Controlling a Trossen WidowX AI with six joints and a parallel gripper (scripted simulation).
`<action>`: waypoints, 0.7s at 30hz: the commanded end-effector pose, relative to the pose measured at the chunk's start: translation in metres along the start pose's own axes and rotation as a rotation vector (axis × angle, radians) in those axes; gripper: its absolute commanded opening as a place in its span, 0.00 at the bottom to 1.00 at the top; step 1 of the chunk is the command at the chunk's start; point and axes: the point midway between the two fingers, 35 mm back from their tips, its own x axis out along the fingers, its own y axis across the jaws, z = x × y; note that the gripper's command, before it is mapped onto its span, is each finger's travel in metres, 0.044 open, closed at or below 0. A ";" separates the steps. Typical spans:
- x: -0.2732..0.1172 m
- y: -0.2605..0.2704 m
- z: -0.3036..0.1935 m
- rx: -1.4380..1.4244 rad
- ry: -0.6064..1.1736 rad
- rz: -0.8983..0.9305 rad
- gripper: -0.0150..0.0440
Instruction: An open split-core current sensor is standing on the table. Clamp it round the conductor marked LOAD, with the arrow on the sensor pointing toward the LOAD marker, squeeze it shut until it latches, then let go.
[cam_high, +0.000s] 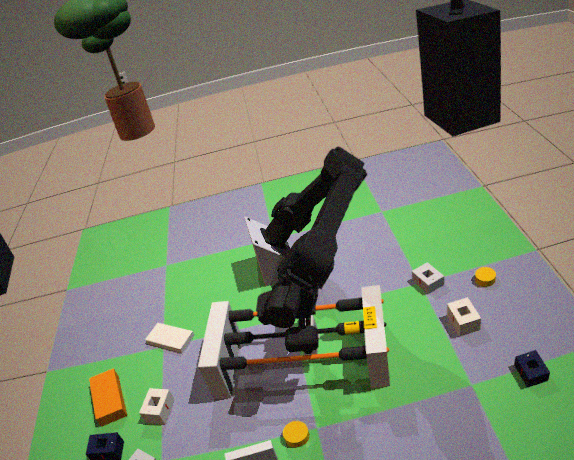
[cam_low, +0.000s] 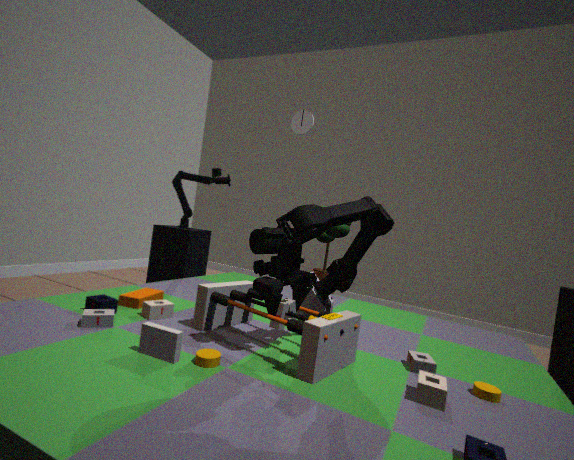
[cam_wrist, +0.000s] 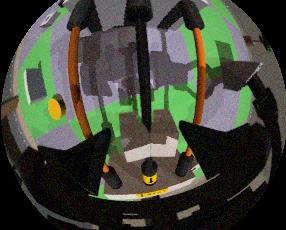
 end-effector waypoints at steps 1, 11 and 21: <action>0.008 -0.001 0.000 0.005 0.003 -0.005 1.00; 0.021 -0.001 -0.001 0.005 0.004 -0.005 1.00; 0.018 -0.001 -0.001 -0.001 0.001 -0.003 0.79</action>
